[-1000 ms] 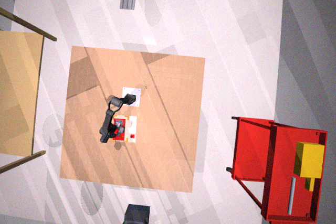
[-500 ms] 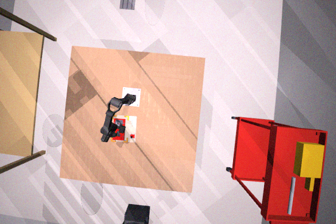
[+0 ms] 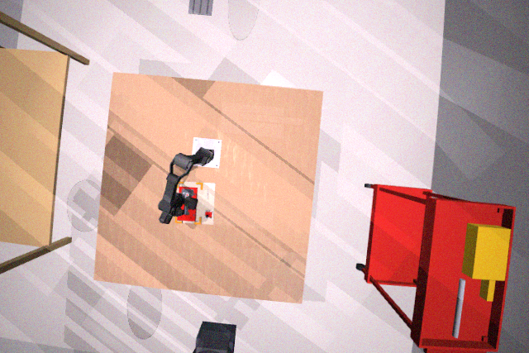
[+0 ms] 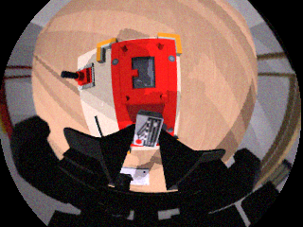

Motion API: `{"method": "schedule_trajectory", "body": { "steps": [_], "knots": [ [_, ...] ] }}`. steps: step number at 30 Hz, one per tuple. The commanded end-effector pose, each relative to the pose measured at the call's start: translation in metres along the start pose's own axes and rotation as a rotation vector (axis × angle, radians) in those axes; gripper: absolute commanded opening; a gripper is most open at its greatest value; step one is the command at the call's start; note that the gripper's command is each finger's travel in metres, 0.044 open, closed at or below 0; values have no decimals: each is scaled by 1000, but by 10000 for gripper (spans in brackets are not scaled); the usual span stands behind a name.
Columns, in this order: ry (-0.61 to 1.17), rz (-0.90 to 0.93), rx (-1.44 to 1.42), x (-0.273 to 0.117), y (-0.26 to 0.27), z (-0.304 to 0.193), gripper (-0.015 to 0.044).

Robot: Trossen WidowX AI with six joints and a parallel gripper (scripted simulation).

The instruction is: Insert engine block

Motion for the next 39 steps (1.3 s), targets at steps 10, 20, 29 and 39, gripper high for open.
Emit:
{"method": "schedule_trajectory", "body": {
  "steps": [10, 20, 29, 39],
  "knots": [
    [1, -1, 3, -32, 0, 6, 0],
    [-4, 2, 5, -64, 0, 8, 0],
    [0, 0, 3, -93, 0, 5, 0],
    [3, -2, 2, -123, 0, 0, 0]
  ]
}}
Point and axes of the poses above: the point midway between the two fingers, 35 mm back from their tips, its own x axis out along the fingers, its own y axis across the jaws, z = x × y, the point moved 2 cm from there along -x, back along the fingers, and after that the axes turned 5 degrees about x, right-handed, at the moved point
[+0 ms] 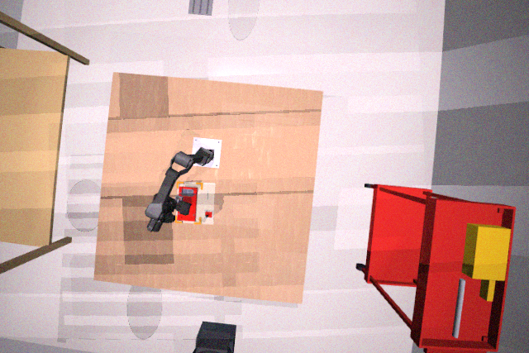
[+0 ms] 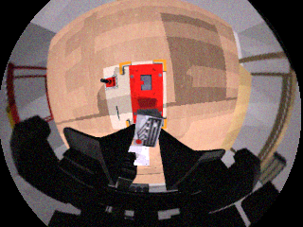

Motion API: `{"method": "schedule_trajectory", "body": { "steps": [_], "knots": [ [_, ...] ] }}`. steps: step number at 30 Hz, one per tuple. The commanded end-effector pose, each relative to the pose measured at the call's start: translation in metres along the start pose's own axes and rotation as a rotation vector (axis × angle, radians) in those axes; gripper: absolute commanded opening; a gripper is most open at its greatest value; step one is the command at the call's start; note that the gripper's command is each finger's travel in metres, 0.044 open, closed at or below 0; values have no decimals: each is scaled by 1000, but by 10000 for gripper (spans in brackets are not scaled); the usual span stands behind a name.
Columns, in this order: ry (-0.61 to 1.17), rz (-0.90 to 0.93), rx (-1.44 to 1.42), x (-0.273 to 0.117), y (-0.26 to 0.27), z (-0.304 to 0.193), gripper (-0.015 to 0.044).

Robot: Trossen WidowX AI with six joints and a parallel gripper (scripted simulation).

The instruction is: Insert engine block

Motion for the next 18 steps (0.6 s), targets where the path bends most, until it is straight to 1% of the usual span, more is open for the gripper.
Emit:
{"method": "schedule_trajectory", "body": {
  "steps": [1, 4, 18],
  "knots": [
    [0, -2, 1, -7, 0, -1, 0],
    [0, -2, 51, -5, 0, 0, 0],
    [-3, 1, 519, 9, 4, 16, 0]
  ]
}}
Point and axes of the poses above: the point midway between the two fingers, 35 mm back from their tips, its own x axis out along the fingers, its own y axis across the jaws, z = x × y, the point moved 2 cm from there along -x, back along the fingers, and after that the axes turned 5 degrees about x, right-handed, at the moved point
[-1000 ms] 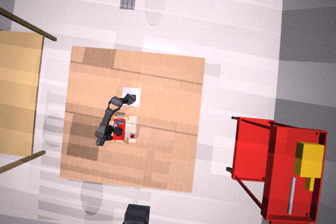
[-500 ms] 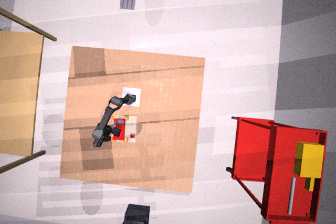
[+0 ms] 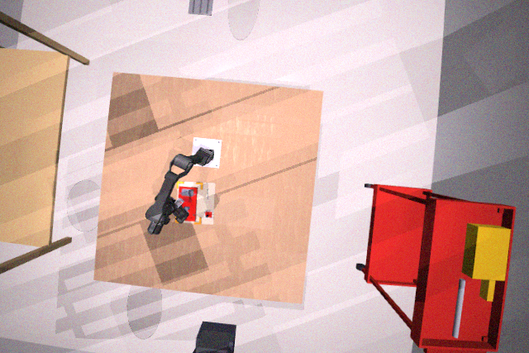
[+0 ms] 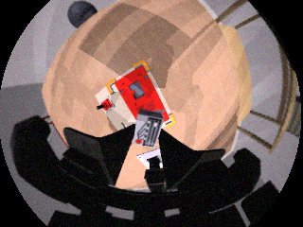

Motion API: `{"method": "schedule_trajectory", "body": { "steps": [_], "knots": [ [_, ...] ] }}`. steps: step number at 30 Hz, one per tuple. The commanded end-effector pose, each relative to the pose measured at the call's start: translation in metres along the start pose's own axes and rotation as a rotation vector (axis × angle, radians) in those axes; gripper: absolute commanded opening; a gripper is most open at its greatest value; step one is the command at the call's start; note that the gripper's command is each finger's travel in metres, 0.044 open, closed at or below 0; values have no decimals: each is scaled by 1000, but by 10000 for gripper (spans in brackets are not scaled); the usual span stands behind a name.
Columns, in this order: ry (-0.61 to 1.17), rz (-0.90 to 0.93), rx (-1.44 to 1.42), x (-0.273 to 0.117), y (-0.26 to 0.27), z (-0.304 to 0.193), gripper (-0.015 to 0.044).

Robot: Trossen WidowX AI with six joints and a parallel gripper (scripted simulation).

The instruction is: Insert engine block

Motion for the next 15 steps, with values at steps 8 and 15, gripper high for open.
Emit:
{"method": "schedule_trajectory", "body": {
  "steps": [8, 15],
  "knots": [
    [2, 0, 340, 13, 8, 9, 0],
    [2, 0, 574, 21, 13, 14, 0]
  ]
}}
Point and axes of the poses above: the point midway between the two fingers, 35 mm back from their tips, its own x axis out along the fingers, its own y axis across the jaws, z = x × y, the point moved 2 cm from there along -x, back along the fingers, and after that the axes turned 5 degrees about x, right-handed, at the moved point
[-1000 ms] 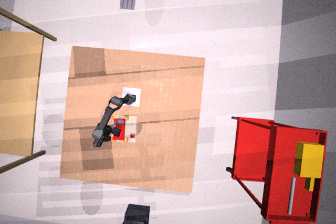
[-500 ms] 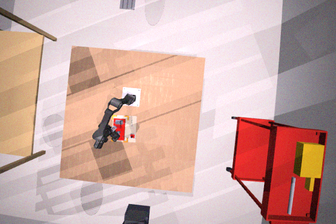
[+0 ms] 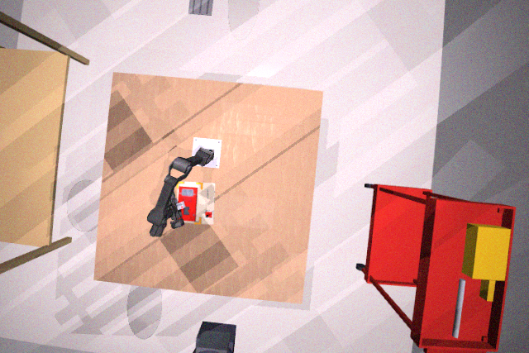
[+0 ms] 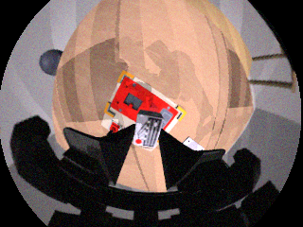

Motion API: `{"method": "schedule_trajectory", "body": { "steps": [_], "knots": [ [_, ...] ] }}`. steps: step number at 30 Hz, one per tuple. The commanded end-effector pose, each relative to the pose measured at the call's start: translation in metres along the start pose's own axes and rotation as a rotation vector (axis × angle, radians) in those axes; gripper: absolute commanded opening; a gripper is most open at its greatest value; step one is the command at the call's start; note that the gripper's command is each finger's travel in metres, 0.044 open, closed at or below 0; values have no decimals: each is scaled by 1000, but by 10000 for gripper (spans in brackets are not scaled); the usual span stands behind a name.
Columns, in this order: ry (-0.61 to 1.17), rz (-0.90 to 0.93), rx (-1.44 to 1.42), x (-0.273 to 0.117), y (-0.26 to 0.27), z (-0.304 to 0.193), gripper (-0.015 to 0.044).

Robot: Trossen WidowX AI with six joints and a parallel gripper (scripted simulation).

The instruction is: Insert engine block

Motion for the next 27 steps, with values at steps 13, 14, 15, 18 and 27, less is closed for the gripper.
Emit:
{"method": "schedule_trajectory", "body": {
  "steps": [13, 14, 15, 18, 27],
  "knots": [
    [3, -4, 507, 20, 15, 4, 0],
    [3, -4, 540, 21, 16, 4, 0],
    [3, -4, 574, 22, 17, 5, 0],
    [2, -4, 674, 26, 20, 5, 0],
    [2, -4, 976, 36, 28, 7, 0]
  ]
}}
Point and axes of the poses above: the point midway between the two fingers, 35 mm back from their tips, its own x axis out along the fingers, its own y axis across the jaws, z = x × y, the point moved 2 cm from there along -x, back along the fingers, and after that the axes turned 5 degrees about x, right-handed, at the moved point
